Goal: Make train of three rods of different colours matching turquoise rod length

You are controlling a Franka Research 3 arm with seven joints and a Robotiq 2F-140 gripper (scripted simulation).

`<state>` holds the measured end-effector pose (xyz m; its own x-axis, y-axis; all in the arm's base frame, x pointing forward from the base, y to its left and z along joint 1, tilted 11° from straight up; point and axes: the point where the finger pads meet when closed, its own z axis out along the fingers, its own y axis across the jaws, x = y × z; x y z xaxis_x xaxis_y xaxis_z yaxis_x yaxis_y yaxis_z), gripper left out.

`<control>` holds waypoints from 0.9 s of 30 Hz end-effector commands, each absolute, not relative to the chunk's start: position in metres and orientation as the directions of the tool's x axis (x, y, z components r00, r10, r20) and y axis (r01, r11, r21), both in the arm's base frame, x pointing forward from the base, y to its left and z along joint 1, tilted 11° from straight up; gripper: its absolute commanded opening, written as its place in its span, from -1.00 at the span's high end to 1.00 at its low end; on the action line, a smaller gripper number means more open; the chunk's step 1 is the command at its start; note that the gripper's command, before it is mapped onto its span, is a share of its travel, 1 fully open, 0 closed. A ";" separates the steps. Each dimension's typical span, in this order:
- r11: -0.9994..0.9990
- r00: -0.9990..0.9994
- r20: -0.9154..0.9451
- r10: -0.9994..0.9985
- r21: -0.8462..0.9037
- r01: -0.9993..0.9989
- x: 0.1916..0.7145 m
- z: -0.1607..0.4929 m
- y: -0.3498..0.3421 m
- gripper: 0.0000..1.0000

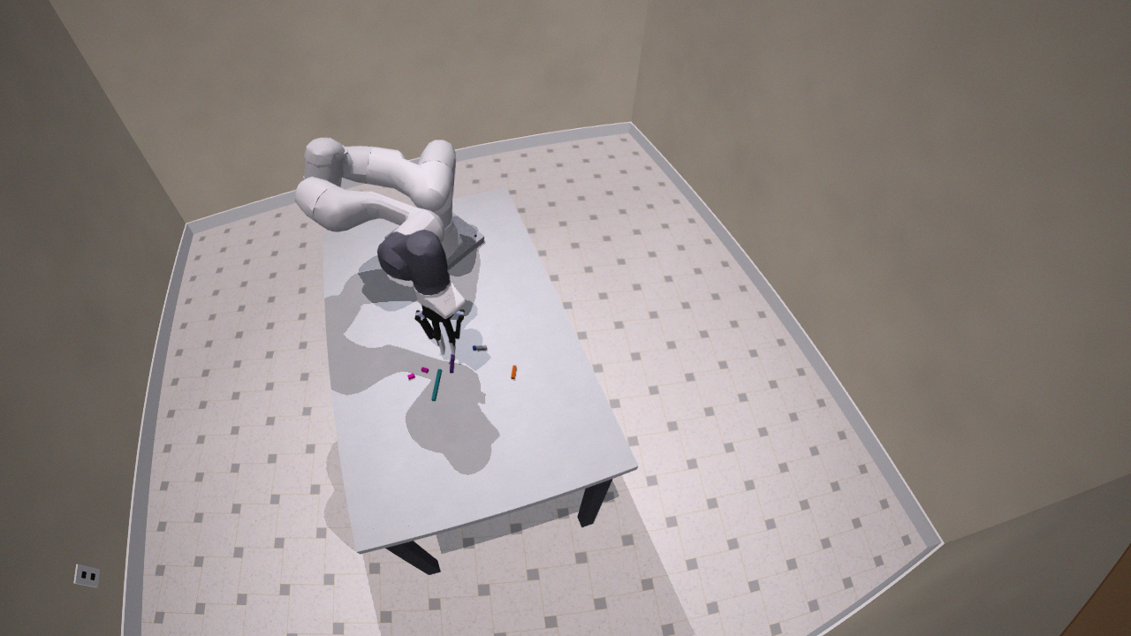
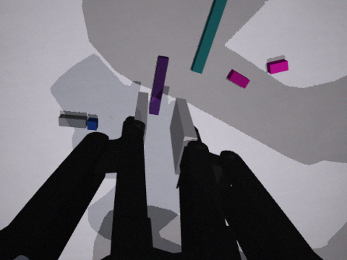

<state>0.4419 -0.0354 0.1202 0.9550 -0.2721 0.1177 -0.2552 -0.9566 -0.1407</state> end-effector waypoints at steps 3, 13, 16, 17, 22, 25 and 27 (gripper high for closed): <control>-0.959 0.957 0.118 -0.264 -0.140 -0.247 0.443 0.118 -0.035 0.71; -0.959 0.957 0.118 -0.264 -0.140 -0.247 0.444 0.110 -0.035 0.71; -0.959 0.957 0.118 -0.264 -0.140 -0.247 0.444 0.106 -0.034 0.71; -0.959 0.957 0.118 -0.264 -0.140 -0.247 0.445 0.105 -0.034 0.71; -0.959 0.957 0.118 -0.264 -0.140 -0.247 0.446 0.097 -0.033 0.71; -0.959 0.957 0.118 -0.264 -0.140 -0.247 0.447 0.092 -0.033 0.71; -0.959 0.957 0.118 -0.264 -0.140 -0.247 0.447 0.089 -0.032 0.71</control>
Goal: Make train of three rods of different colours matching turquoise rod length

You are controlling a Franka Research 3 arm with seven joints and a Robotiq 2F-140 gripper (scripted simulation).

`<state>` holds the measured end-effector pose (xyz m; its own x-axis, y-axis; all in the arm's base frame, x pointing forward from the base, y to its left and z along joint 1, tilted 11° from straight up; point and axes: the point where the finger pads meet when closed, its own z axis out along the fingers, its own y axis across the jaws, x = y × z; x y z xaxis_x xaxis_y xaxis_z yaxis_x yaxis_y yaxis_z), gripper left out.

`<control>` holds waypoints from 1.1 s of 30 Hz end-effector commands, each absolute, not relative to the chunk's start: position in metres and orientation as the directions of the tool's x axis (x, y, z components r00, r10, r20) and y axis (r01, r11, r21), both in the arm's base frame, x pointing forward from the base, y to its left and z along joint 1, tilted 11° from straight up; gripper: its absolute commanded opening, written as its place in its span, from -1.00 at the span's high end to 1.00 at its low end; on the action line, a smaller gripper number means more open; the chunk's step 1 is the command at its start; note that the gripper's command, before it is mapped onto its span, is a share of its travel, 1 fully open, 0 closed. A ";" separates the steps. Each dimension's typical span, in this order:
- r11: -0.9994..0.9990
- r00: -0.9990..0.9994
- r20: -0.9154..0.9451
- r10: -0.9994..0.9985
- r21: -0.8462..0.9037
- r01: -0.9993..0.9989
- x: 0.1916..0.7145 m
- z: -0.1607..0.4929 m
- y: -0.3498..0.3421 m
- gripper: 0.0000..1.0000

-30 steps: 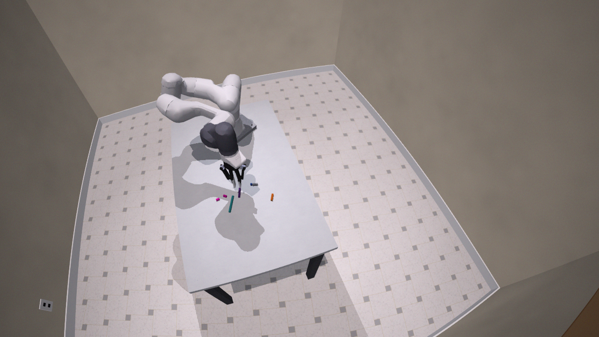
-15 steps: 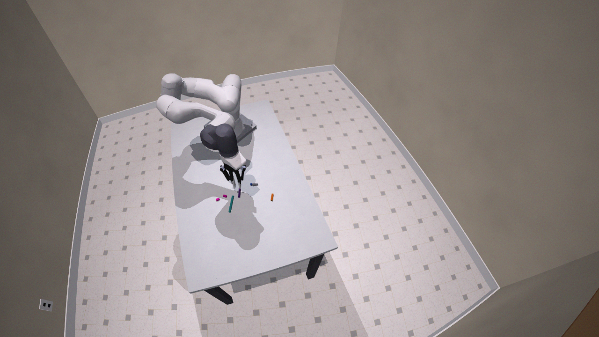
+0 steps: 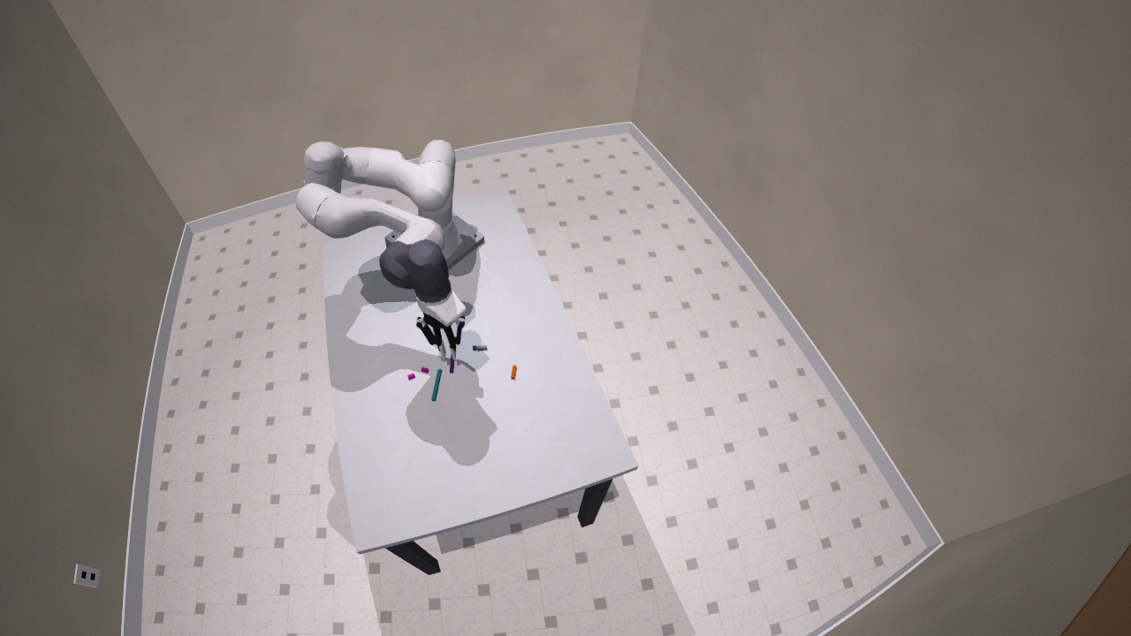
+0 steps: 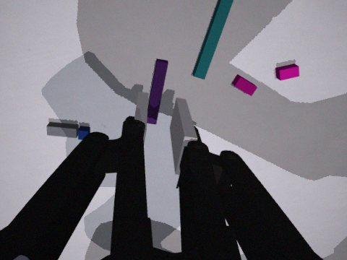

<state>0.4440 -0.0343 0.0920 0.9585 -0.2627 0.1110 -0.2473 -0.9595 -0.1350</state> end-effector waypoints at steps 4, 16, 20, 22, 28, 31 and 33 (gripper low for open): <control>-0.959 0.957 0.118 -0.264 -0.140 -0.247 0.448 0.086 -0.032 0.71; -0.959 0.957 0.118 -0.264 -0.140 -0.247 0.450 0.072 -0.031 0.71; -0.959 0.957 0.118 -0.264 -0.140 -0.247 0.450 0.071 -0.030 0.71; -0.959 0.957 0.118 -0.264 -0.140 -0.247 0.450 0.070 -0.030 0.71; -0.959 0.957 0.118 -0.264 -0.140 -0.247 0.450 0.069 -0.030 0.71; -0.959 0.957 0.118 -0.264 -0.140 -0.247 0.450 0.069 -0.030 0.71; -0.959 0.957 0.118 -0.264 -0.140 -0.247 0.450 0.069 -0.030 0.71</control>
